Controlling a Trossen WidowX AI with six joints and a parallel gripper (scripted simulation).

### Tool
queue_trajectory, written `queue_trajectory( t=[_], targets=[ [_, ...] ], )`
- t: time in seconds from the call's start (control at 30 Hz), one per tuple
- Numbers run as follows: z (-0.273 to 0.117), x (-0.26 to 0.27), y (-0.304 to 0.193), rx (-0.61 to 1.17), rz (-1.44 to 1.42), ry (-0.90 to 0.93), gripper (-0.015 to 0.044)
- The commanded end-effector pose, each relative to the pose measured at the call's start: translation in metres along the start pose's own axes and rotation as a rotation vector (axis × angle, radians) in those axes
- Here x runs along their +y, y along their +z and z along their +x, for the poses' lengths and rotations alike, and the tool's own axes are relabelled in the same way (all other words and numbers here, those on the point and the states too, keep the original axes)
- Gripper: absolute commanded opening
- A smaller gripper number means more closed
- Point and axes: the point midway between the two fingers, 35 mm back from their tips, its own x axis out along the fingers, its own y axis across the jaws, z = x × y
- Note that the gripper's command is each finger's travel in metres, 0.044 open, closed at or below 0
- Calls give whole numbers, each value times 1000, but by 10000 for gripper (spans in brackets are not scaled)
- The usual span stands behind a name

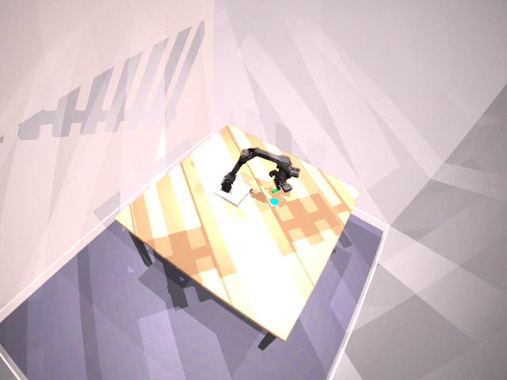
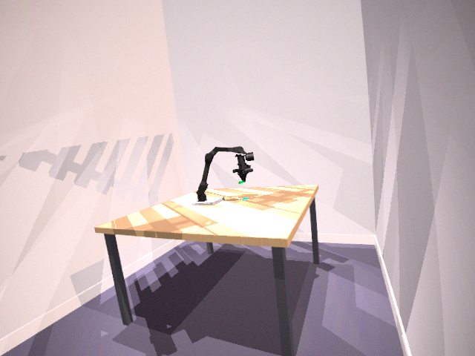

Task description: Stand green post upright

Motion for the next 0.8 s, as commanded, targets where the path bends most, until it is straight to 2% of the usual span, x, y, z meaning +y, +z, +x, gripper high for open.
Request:
queue_trajectory(
  t=[0.0,0.77],
  targets=[
    [3,-1,2,-23,10,5,23],
    [18,-15,14,-191,91,3,23]
  ],
)
